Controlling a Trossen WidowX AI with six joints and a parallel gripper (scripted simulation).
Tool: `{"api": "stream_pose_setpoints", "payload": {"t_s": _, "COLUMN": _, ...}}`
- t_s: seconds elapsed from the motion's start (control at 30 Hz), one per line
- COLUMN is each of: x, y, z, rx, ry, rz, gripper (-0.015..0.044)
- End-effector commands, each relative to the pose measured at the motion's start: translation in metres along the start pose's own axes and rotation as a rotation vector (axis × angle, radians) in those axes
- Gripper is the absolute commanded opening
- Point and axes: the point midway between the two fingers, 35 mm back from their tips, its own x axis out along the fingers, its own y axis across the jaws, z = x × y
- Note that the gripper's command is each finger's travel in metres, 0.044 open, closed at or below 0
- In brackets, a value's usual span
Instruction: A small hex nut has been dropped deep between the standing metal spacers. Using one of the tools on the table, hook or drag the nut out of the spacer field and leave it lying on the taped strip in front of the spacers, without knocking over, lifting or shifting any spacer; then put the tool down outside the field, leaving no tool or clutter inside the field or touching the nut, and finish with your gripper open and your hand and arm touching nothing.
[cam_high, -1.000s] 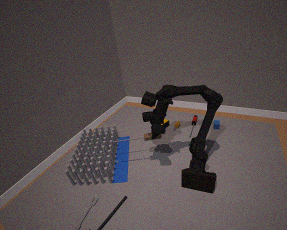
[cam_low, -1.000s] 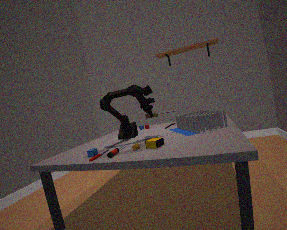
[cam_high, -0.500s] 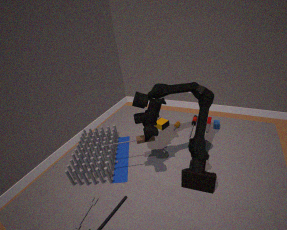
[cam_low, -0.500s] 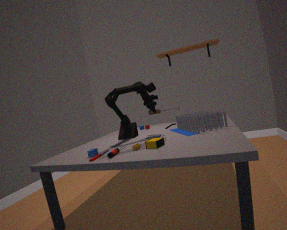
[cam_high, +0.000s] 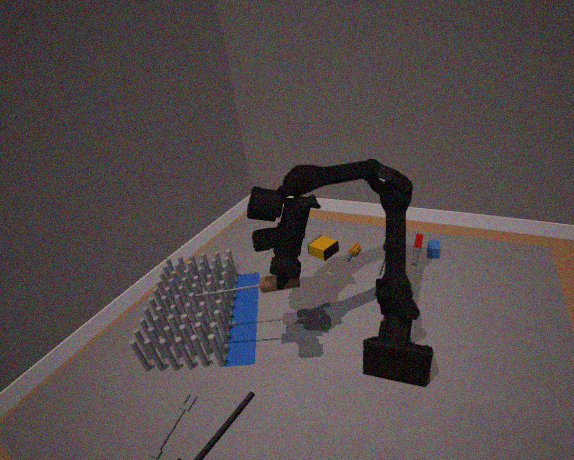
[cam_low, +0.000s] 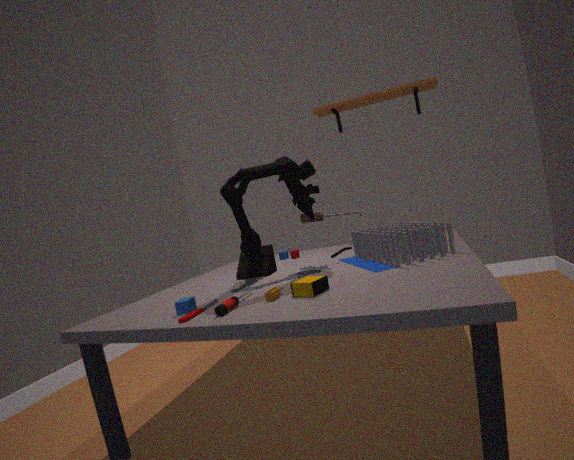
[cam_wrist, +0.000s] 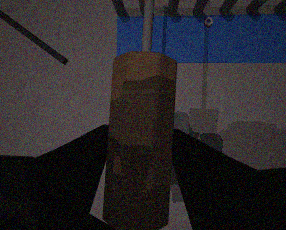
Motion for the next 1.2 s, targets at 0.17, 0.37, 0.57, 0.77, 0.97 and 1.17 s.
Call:
{"api": "stream_pose_setpoints", "payload": {"t_s": 0.17, "x": -0.003, "y": 0.043, "z": 0.019, "rx": 0.136, "ry": 0.019, "rz": -0.028, "gripper": 0.0}}
{"api": "stream_pose_setpoints", "payload": {"t_s": 0.37, "x": -0.003, "y": 0.072, "z": 0.026, "rx": 0.223, "ry": 0.03, "rz": -0.054, "gripper": 0.0}}
{"api": "stream_pose_setpoints", "payload": {"t_s": 0.57, "x": -0.001, "y": 0.102, "z": 0.03, "rx": 0.311, "ry": 0.035, "rz": -0.085, "gripper": 0.0}}
{"api": "stream_pose_setpoints", "payload": {"t_s": 0.77, "x": 0.001, "y": 0.132, "z": 0.031, "rx": 0.404, "ry": 0.033, "rz": -0.122, "gripper": 0.0}}
{"api": "stream_pose_setpoints", "payload": {"t_s": 0.97, "x": 0.005, "y": 0.163, "z": 0.029, "rx": 0.498, "ry": 0.021, "rz": -0.163, "gripper": 0.0}}
{"api": "stream_pose_setpoints", "payload": {"t_s": 1.17, "x": 0.011, "y": 0.194, "z": 0.023, "rx": 0.594, "ry": 0.0, "rz": -0.206, "gripper": 0.0}}
